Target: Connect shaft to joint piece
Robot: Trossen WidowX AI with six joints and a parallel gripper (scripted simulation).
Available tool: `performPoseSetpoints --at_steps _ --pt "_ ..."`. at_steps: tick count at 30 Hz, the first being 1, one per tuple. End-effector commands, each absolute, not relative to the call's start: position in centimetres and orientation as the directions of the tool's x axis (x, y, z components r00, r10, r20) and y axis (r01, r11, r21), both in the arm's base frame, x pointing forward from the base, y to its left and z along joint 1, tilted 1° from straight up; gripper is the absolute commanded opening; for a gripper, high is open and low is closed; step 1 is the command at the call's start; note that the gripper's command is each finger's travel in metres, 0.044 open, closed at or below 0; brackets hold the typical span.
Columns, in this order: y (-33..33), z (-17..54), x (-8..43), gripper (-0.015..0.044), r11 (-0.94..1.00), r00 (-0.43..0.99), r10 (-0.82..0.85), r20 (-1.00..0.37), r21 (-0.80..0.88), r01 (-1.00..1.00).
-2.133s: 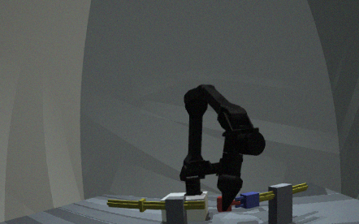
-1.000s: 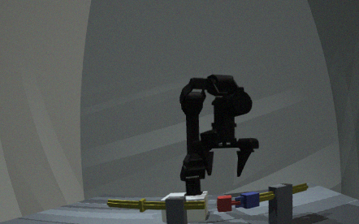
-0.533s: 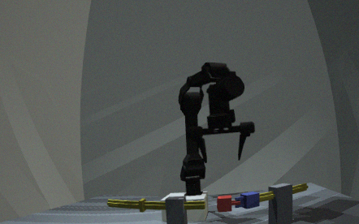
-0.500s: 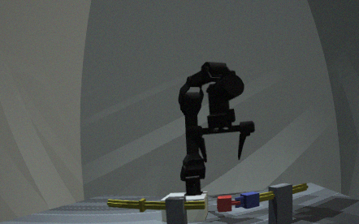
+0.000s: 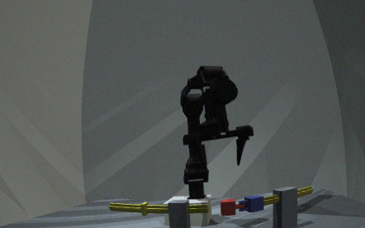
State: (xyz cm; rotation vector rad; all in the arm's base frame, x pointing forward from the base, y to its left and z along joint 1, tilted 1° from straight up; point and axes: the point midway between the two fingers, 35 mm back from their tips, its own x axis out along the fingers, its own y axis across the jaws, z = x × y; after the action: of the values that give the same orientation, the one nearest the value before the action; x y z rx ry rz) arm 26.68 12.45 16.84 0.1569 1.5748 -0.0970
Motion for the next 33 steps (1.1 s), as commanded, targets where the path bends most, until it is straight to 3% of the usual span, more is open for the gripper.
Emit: performPoseSetpoints --at_steps 1,15,33 --pt "11.7 16.3 26.8 0.044 0.958 -0.02 0.08 -0.997 0.071 0.277" --pt "8.8 14.5 27.3 0.044 0.734 -0.051 0.229 -0.972 0.138 0.665" --pt "5.0 12.5 27.2 0.044 0.239 -0.023 0.42 -0.907 0.087 0.967"
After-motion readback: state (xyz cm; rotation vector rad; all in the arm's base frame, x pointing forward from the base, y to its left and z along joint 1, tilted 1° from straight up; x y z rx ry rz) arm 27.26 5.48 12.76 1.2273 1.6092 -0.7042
